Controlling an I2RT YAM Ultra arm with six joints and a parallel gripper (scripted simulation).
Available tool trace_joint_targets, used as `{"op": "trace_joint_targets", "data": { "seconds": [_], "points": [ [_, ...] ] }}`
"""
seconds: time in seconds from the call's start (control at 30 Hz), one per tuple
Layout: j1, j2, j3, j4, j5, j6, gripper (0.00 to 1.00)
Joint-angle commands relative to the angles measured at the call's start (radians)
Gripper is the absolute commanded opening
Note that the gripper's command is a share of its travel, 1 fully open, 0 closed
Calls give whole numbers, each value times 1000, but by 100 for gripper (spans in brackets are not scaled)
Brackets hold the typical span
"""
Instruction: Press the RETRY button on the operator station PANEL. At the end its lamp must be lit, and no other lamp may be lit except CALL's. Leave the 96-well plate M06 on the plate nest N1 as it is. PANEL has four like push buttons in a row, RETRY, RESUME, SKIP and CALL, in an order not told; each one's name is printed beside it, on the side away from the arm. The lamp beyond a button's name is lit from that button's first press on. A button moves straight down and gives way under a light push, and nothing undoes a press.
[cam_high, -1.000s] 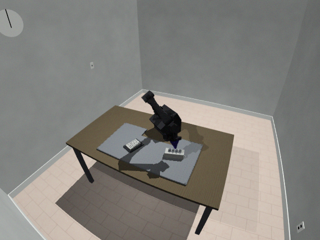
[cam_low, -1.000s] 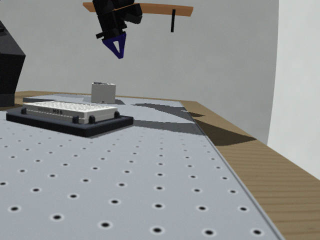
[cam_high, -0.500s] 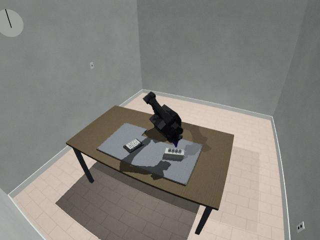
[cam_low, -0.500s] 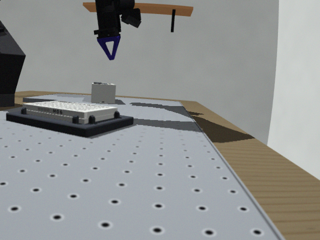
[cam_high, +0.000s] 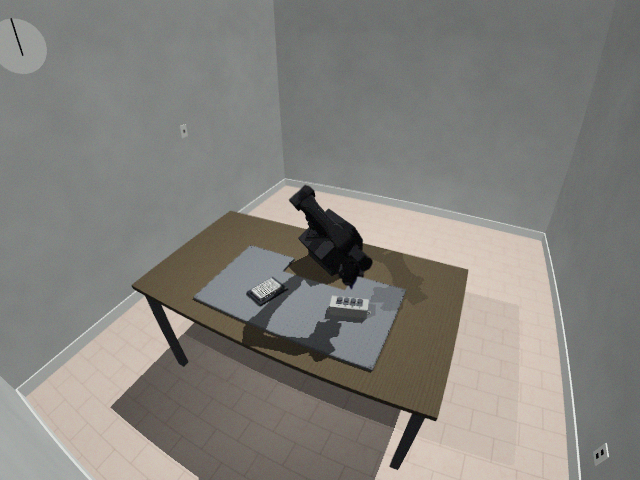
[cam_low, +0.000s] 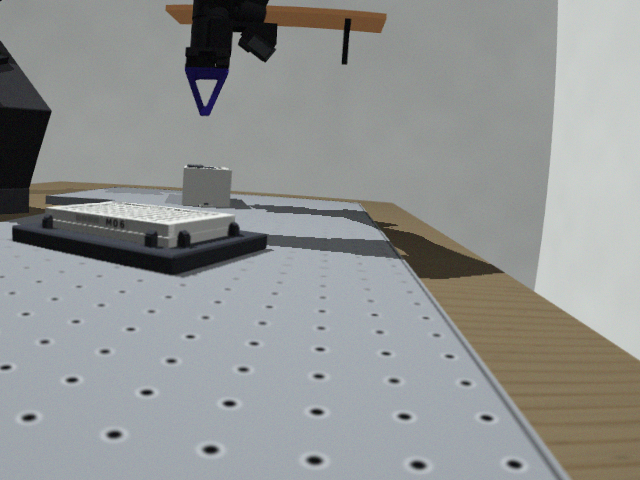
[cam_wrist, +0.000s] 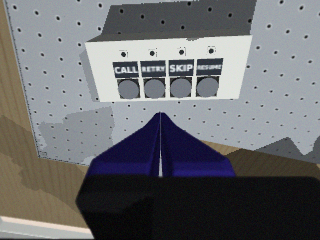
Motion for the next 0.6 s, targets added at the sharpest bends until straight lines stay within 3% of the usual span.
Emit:
{"op": "trace_joint_targets", "data": {
  "seconds": [0.0,0.57],
  "points": [
    [20,11,29,-69,-1,-16,0],
    [21,4,32,-78,-1,-8,0]
  ]
}}
